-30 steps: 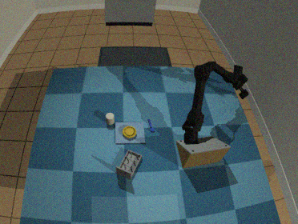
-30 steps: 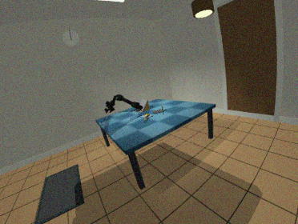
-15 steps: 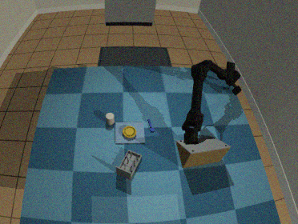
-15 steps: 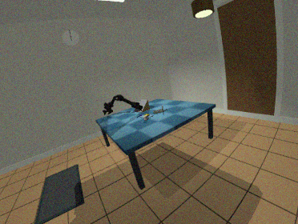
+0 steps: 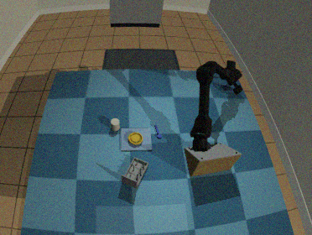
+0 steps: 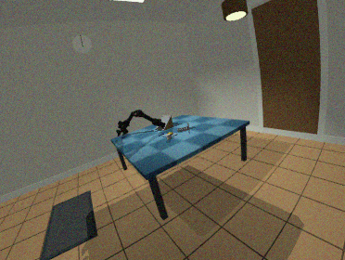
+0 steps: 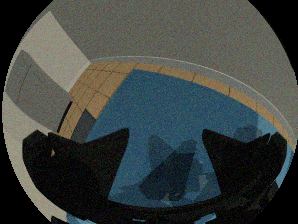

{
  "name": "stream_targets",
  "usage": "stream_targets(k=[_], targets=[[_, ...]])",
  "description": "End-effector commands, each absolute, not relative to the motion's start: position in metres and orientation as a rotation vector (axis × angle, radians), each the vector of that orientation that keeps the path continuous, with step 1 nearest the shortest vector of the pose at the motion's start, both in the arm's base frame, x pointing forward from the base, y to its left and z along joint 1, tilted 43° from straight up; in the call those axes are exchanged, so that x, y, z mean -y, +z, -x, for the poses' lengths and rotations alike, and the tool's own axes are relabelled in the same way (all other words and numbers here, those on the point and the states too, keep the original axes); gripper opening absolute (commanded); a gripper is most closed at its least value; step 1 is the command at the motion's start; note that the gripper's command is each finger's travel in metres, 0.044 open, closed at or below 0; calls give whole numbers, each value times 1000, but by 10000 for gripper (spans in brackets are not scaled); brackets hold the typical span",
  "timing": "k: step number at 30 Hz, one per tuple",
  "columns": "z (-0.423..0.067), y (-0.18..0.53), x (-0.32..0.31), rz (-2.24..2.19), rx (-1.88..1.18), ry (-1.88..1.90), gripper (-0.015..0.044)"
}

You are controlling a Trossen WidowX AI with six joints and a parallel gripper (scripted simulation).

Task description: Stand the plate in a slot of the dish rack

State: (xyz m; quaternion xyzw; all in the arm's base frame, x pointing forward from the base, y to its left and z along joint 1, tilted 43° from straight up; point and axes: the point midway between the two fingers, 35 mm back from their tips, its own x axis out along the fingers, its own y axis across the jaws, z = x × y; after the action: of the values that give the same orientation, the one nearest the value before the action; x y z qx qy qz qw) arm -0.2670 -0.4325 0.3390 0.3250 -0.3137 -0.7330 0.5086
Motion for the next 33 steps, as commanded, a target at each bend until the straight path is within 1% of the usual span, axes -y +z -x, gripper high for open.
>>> stream_targets(k=[1, 33], targets=[[245, 350, 441, -786, 767, -1736, 400], [108, 411, 460, -784, 817, -1525, 400]])
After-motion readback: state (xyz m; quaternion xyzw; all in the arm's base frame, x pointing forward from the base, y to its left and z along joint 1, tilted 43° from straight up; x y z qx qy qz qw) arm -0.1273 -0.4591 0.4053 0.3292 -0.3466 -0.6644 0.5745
